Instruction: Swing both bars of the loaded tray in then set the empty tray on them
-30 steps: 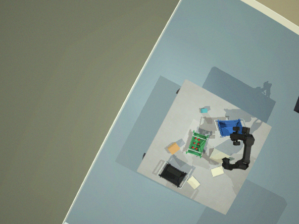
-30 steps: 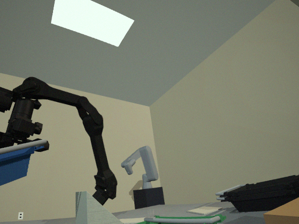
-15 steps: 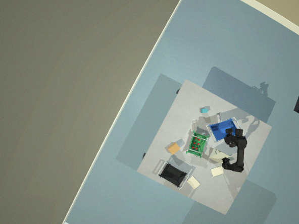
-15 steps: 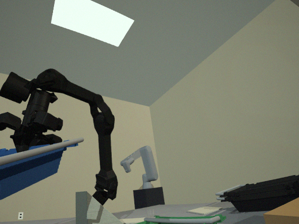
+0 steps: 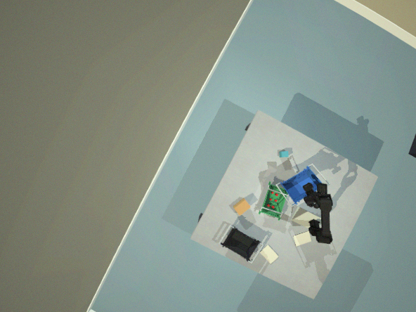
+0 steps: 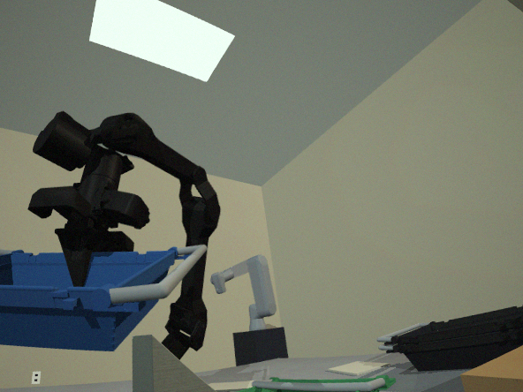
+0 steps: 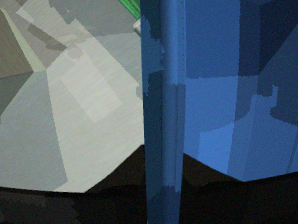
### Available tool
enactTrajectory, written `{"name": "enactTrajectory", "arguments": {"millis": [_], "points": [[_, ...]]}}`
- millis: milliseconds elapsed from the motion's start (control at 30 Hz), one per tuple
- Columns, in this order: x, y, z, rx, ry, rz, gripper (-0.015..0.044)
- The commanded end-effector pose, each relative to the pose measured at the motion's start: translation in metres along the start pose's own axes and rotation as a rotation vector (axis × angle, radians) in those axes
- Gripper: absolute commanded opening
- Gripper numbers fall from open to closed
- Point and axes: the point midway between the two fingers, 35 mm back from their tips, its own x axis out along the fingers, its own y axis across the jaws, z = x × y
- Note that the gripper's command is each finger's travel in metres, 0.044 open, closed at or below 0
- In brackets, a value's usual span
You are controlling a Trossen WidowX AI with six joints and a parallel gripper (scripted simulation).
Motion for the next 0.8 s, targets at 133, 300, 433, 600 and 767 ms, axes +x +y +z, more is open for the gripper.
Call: {"name": "enactTrajectory", "arguments": {"millis": [133, 300, 433, 600, 767], "points": [[-0.009, -0.002, 0.035, -0.139, -0.001, -0.034, 0.0], [-0.007, -0.001, 0.058, -0.225, -0.005, -0.033, 0.0], [-0.005, 0.0, 0.076, -0.294, -0.01, -0.031, 0.0], [-0.003, 0.003, 0.098, -0.38, -0.016, -0.029, 0.0], [0.0, 0.008, 0.12, -0.466, -0.023, -0.025, 0.0]]}}
